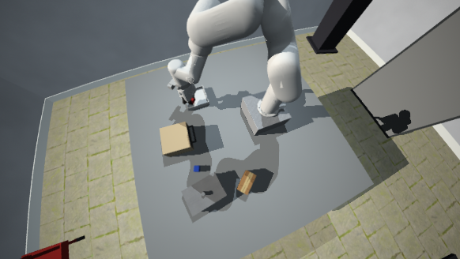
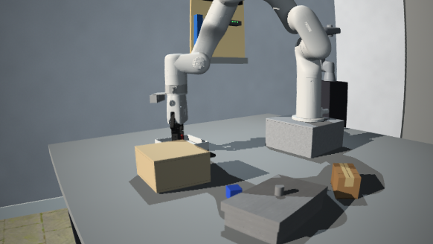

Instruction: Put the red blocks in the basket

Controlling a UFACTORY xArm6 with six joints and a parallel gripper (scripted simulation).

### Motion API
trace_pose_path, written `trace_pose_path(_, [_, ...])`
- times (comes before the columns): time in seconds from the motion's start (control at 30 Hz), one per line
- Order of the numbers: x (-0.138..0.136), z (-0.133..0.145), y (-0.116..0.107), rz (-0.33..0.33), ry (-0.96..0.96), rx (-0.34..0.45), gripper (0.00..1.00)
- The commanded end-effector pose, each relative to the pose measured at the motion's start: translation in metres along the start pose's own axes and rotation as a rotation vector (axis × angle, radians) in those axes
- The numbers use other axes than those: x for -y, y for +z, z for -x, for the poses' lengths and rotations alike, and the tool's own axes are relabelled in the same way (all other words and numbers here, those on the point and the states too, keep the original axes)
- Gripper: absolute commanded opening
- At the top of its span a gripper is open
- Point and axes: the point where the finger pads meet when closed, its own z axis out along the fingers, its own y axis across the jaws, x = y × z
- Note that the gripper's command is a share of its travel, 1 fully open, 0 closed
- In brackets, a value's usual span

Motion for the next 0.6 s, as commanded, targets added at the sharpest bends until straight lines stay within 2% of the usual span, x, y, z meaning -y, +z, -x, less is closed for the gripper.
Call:
trace_pose_path(0.0, [0.0,-0.002,0.001,-0.001,0.0,-0.004,0.0])
trace_pose_path(0.57, [0.001,-0.002,0.016,-0.001,0.0,-0.004,0.0])
